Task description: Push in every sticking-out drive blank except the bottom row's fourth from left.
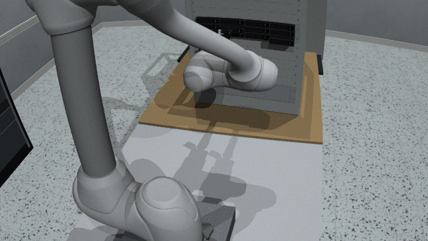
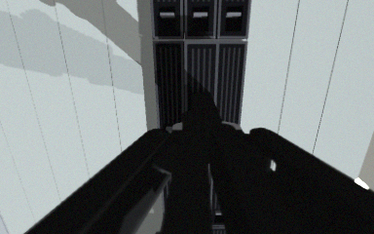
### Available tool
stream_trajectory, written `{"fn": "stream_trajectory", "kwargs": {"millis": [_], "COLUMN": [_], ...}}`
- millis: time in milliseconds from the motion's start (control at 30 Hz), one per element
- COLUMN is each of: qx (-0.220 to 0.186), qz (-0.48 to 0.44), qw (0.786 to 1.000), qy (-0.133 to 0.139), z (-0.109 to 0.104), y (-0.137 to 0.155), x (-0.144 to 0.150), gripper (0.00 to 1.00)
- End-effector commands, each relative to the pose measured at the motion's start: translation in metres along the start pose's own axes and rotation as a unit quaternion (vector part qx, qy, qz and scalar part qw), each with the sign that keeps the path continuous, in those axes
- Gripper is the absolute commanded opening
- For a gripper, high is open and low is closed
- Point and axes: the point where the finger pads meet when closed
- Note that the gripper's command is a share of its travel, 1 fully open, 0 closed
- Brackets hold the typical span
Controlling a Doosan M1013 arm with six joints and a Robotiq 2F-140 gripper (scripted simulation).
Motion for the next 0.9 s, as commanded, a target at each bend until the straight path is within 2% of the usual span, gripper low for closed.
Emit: {"fn": "stream_trajectory", "kwargs": {"millis": [0,867], "qx": [0.0,0.0], "qz": [0.0,0.0], "qw": [1.0,1.0], "qy": [0.001,0.001], "z": [0.001,0.011], "y": [0.0,0.0], "x": [0.001,0.001], "gripper": [0.1,0.1]}}
Point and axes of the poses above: the point where the finger pads meet when closed, its own z axis out along the fingers, its own x axis across the jaws, y = z × x, and after that the axes turned 2 degrees about -z, right-handed
